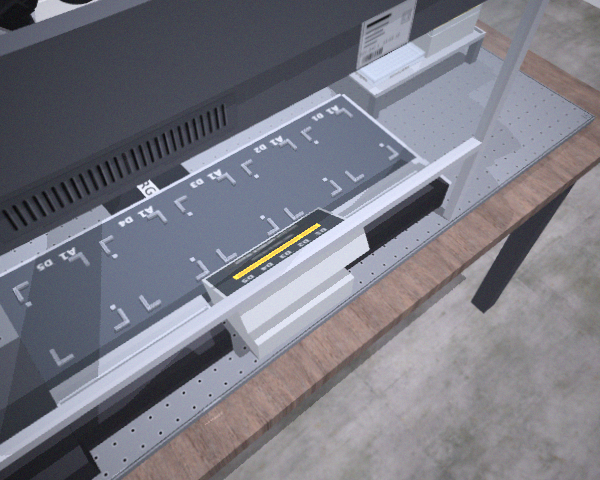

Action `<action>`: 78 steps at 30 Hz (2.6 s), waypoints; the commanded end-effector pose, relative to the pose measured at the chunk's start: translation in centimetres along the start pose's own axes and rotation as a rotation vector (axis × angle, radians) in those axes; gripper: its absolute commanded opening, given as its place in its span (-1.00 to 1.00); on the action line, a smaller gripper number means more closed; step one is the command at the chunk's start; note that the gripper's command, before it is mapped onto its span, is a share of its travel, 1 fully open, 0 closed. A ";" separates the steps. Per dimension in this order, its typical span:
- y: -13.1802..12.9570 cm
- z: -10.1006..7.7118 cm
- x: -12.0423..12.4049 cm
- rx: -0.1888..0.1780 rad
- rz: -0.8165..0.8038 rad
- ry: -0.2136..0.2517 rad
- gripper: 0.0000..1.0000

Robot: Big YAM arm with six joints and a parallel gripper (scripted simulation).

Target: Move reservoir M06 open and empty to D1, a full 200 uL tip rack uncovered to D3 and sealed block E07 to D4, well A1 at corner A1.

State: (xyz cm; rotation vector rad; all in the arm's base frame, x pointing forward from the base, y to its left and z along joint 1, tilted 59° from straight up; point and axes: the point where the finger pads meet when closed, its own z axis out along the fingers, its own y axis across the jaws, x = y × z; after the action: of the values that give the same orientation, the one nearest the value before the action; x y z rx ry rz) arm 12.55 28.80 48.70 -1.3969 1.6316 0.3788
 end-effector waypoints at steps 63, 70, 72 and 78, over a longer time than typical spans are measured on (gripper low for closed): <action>-0.7 -1.6 6.9 0.022 -0.001 -0.049 -1.00; -0.7 -1.5 8.6 0.023 -0.003 -0.047 -1.00; -0.7 -1.5 9.0 0.023 -0.004 -0.048 -1.00; -0.7 -1.4 10.4 0.024 -0.006 -0.046 -1.00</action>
State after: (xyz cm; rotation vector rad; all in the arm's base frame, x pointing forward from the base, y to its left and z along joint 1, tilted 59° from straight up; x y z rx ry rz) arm 13.27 22.51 39.74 -1.4097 1.6461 0.3832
